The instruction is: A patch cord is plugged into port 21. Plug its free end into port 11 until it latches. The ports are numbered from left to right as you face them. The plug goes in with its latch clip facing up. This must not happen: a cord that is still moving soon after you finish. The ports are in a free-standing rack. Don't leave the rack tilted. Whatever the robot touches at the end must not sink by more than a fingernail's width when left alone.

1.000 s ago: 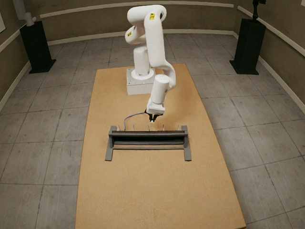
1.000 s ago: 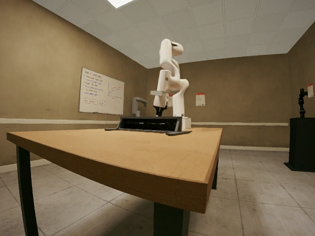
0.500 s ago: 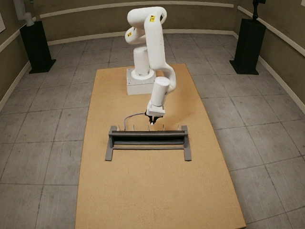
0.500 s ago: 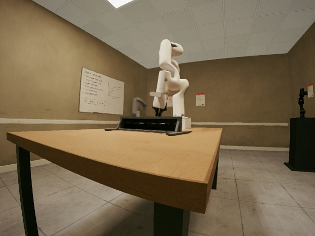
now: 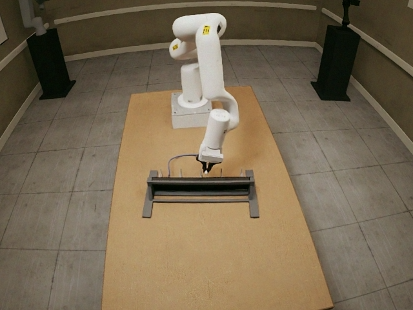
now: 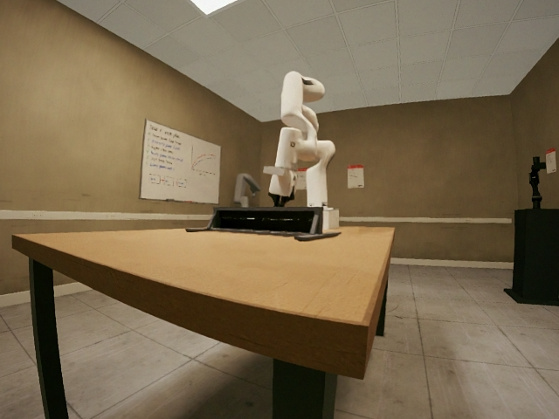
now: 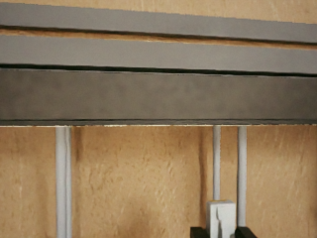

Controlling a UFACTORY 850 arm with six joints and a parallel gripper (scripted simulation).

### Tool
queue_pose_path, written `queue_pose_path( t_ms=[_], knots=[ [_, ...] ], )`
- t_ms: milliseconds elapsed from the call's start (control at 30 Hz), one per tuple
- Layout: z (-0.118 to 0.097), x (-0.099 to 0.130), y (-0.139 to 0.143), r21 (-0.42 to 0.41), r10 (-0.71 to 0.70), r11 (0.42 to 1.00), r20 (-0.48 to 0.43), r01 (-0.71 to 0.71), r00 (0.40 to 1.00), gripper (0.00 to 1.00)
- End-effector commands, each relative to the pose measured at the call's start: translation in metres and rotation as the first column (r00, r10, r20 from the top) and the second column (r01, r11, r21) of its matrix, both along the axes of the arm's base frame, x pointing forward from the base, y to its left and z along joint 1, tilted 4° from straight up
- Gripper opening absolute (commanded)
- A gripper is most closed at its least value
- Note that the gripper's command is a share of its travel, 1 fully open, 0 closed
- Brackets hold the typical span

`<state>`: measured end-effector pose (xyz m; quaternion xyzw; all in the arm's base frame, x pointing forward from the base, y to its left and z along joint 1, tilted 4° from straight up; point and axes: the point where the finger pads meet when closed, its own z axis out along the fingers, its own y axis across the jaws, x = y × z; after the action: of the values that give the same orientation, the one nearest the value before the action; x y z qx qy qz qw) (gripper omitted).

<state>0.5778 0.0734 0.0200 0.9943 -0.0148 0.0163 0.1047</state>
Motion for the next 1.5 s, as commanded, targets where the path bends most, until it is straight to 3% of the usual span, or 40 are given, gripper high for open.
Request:
queue_pose_path(
  t_ms=[0, 900, 1467],
  knots=[
    [-0.003, 0.005, 0.000, 0.000, 0.000, 1.000, 0.002, 0.000, 1.000, 0.00],
    [-0.004, 0.008, 0.000, 0.000, 0.000, 1.000, 0.002, 0.000, 1.000, 0.00],
    [-0.003, 0.028, 0.000, 0.000, 0.000, 1.000, 0.004, 0.000, 1.000, 0.00]
  ],
)
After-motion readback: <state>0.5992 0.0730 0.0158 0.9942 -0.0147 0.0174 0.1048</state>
